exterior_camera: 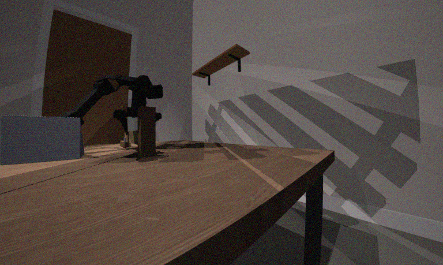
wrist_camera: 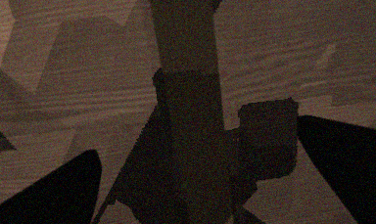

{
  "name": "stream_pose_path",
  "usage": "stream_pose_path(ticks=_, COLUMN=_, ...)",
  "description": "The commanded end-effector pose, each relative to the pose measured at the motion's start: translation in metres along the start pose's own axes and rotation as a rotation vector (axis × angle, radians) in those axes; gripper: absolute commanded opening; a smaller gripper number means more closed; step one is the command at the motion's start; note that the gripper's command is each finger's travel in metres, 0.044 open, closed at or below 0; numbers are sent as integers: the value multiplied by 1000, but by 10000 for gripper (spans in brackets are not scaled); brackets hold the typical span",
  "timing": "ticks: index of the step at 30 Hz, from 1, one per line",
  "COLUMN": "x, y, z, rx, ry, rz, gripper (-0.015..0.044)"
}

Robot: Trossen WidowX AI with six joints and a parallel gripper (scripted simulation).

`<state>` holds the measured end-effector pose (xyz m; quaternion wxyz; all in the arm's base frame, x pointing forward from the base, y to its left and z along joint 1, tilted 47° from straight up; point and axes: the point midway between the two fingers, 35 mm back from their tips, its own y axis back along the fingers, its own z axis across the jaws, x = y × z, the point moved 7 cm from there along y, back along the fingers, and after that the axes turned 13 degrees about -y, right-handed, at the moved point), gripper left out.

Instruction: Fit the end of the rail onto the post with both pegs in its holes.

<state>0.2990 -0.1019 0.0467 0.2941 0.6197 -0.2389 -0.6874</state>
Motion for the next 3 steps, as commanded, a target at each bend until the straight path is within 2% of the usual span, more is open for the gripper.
stream_pose_path(ticks=1, x=-1, y=1, z=0, rx=0, ry=-1, rz=1, gripper=440)
stream_pose_path(ticks=3, x=-1, y=1, z=0, rx=0, ry=-1, rz=1, gripper=440)
